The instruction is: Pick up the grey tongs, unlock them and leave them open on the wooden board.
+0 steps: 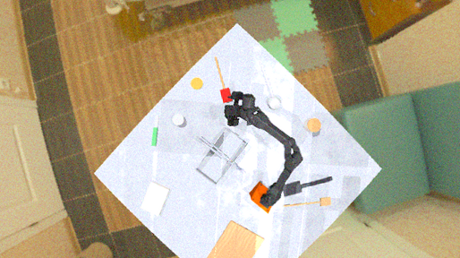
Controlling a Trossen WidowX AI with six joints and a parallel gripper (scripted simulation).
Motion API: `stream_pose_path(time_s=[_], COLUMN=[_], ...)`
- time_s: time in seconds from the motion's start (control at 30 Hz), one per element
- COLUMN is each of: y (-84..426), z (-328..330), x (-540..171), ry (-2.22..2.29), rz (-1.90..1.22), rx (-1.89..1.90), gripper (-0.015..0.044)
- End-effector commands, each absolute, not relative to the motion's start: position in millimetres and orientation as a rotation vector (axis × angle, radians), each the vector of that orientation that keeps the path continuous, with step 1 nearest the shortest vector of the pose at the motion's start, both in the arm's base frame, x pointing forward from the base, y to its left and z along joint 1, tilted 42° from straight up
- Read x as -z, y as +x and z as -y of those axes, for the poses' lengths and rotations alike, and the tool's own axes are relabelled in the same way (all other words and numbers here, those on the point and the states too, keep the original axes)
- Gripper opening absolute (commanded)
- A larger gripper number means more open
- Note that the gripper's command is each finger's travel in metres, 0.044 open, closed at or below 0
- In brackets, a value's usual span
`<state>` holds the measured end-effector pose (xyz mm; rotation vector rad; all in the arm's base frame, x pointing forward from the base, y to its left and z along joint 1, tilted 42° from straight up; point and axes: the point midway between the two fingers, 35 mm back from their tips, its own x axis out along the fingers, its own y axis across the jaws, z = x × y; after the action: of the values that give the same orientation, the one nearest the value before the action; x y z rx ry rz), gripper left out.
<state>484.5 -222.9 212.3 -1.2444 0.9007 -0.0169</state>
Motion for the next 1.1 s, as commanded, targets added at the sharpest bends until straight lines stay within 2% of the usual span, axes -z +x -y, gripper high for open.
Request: stream_pose_path(time_s=[0.0,0.2,0.33,0.47,0.6,1.07], y=[485.0,468.0,444.4,403.4,371.6,370.1], z=[165.1,72.8,56.5,35.1,21.9,21.3], x=[-173.3,-120.0,-97.9,-75.6,-70.1,-70.1], ry=[-1.475,-1.803,-2.018,-2.318,-2.454,-2.456], rz=[-1.019,-1.103,-1.167,-1.166,-1.022,-1.011], rx=[-0.262,-0.762,-1.087,-1.74,-2.414,-2.45], gripper=[0.044,0.044,0.044,0.044,0.044,0.044])
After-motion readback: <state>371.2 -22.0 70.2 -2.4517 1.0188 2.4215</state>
